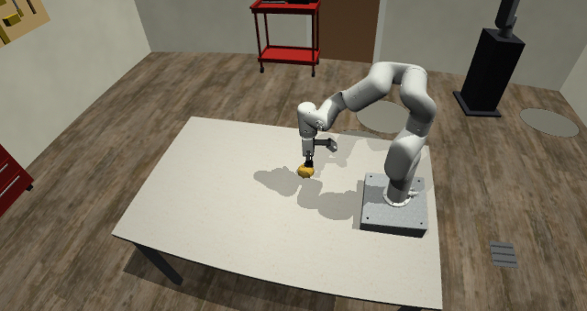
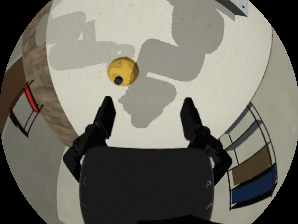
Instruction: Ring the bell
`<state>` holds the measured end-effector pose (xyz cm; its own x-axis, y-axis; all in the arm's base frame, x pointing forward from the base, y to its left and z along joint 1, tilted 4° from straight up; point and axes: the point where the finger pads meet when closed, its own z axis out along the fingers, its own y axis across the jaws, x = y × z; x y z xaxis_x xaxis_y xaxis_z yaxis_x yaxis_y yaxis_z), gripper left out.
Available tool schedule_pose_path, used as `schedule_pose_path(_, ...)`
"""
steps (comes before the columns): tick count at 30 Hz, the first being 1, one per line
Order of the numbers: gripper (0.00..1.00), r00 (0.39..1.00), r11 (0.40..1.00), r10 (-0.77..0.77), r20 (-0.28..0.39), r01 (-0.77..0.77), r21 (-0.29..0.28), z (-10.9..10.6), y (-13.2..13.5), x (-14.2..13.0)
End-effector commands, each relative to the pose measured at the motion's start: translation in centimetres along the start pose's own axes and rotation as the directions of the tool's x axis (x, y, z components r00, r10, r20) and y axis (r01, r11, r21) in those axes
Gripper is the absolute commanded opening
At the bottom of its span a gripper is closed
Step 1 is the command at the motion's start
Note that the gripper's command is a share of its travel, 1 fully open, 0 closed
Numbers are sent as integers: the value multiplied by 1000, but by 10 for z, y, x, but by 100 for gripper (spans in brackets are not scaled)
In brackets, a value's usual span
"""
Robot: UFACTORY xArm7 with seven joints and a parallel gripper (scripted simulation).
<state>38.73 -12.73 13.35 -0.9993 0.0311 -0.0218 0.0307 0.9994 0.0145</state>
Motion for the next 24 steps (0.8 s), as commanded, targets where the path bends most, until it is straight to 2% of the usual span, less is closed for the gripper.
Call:
schedule_pose_path(1, 100, 993, 993, 115, 20, -115, 2, 11, -30, -17)
schedule_pose_path(2, 100, 993, 993, 115, 20, -115, 2, 11, -30, -17)
schedule_pose_path(3, 100, 983, 984, 179, 31, -179, -1, 17, -47, -22)
schedule_pose_path(7, 100, 966, 967, 255, 44, -255, -5, 25, -67, -27)
schedule_pose_path(14, 100, 965, 966, 258, 45, -258, -5, 25, -68, -27)
schedule_pose_path(15, 0, 965, 966, 258, 45, -258, -5, 25, -68, -27)
schedule_pose_path(24, 0, 965, 966, 258, 45, -258, -5, 25, -68, -27)
